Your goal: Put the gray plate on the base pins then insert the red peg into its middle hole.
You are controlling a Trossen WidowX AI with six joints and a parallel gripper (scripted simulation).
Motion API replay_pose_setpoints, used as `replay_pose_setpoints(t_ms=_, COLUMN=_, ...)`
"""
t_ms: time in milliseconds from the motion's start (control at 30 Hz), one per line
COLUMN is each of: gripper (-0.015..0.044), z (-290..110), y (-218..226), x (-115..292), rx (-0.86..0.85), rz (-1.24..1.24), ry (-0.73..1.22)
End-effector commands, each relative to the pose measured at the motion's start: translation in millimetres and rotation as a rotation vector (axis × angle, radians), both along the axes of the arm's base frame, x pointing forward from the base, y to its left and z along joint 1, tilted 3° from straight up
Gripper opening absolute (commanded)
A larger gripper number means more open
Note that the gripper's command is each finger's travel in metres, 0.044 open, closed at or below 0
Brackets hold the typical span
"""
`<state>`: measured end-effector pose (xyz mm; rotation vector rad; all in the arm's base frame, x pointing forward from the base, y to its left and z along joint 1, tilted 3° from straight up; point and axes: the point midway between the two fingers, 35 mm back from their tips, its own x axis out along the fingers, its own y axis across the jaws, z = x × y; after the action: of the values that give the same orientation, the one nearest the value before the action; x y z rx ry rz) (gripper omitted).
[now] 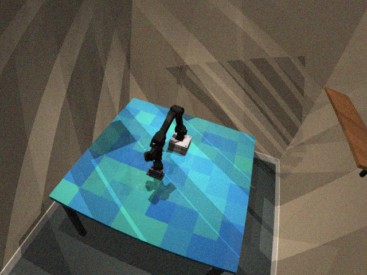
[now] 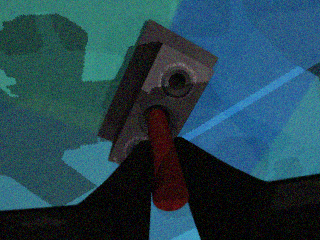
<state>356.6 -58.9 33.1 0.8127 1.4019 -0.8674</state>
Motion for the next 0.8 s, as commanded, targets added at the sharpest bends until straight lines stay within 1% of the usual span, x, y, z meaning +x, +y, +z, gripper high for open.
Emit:
replay_pose_setpoints(t_ms=0, gripper=0.0, z=-0.9, y=0.7, x=-1.3, rx=0.0, rz=-0.001, ry=0.001)
replay_pose_setpoints(t_ms=333, gripper=0.0, z=-0.4, y=0.4, x=-0.5, rx=0.0, rz=0.001, ry=0.0)
replay_pose_setpoints(t_ms=500, gripper=0.0131, z=-0.4, y=0.4, x=-0.5, rx=0.0, rz=0.001, ry=0.0)
replay_pose_setpoints(t_ms=533, gripper=0.015, z=-0.4, y=0.4, x=-0.5, rx=0.0, rz=0.001, ry=0.0)
replay_pose_setpoints(t_ms=767, gripper=0.015, z=-0.4, y=0.4, x=-0.5, rx=0.0, rz=0.001, ry=0.0)
